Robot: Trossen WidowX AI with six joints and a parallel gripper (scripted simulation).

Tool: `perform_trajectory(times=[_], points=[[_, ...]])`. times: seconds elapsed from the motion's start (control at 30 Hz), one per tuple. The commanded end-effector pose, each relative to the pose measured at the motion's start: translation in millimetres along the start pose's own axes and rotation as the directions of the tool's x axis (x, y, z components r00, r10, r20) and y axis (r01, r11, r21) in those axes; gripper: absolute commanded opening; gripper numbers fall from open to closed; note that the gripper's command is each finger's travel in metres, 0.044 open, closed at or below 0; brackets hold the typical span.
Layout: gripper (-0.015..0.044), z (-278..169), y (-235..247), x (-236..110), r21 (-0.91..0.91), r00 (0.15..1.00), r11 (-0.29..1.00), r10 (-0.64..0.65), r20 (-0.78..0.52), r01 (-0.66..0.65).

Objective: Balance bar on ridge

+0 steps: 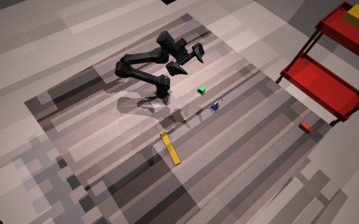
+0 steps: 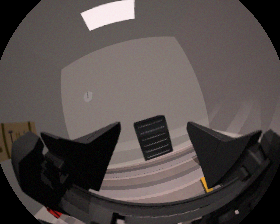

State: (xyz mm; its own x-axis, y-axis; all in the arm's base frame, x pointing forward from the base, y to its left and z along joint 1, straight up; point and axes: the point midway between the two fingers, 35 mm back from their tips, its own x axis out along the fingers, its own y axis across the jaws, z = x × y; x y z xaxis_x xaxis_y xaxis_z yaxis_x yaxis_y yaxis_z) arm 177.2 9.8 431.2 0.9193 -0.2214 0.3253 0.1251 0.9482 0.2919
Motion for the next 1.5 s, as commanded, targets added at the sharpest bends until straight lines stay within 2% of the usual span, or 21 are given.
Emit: perform_trajectory(times=[0.0,0.07,0.1,0.9,1.47], points=[[0.0374,-0.1,0.1,0.2,-0.001,1.0,1.0,0.0,0.0,0.0],[0.0321,-1.2,1.3,1.9,-0.013,1.0,1.0,-0.003,-0.004,0.003],[0.0315,-2.2,2.2,3.3,-0.023,1.0,1.0,-0.006,-0.007,0.006],[0.0315,-55.2,22.4,74.3,-0.416,0.972,0.909,-0.105,-0.208,0.009],[0.0315,-112.6,-11.9,122.7,-0.579,0.883,0.815,-0.26,-0.392,-0.017]])
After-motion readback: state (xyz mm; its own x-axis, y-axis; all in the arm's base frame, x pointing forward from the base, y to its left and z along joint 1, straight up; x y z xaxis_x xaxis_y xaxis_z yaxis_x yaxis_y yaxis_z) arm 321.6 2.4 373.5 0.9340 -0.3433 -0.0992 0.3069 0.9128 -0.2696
